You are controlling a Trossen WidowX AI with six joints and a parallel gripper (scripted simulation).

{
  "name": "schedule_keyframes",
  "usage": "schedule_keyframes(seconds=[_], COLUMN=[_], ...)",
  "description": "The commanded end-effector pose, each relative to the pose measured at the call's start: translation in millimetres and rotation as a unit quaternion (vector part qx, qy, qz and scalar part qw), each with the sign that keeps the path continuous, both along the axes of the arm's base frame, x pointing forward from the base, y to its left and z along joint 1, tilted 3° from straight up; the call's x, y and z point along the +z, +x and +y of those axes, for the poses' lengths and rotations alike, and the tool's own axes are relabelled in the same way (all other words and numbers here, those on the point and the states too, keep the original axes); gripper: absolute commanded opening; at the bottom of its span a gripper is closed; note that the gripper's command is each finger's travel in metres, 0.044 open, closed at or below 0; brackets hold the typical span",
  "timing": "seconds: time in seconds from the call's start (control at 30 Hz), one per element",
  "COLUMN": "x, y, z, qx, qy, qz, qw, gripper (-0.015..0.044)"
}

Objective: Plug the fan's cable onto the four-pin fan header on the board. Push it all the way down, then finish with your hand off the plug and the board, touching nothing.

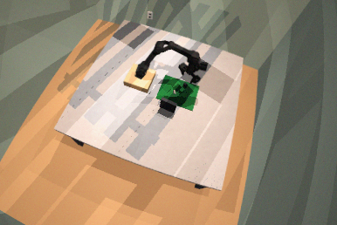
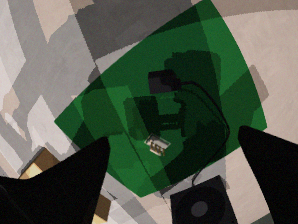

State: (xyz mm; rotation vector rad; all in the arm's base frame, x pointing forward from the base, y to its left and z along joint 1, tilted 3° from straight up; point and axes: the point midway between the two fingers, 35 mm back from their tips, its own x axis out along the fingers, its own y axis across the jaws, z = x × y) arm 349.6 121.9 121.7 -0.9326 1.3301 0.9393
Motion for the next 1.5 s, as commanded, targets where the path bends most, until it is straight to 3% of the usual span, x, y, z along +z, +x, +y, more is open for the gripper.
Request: schedule_keyframes(seconds=[0.0, 0.5, 1.17, 1.47], x=[23.6, 38.9, 36.7, -53.2], y=[-2.2, -5.4, -5.0, -1.8], z=[7.3, 10.1, 10.4, 17.0], qx=[0.414, 0.722, 0.725, 0.725], qy=[0.007, 0.0, 0.0, 0.0], qz=[-0.018, -0.035, -0.035, -0.035], qw=[0.91, 0.691, 0.688, 0.688], gripper=[0.044, 0.044, 0.044, 0.044])
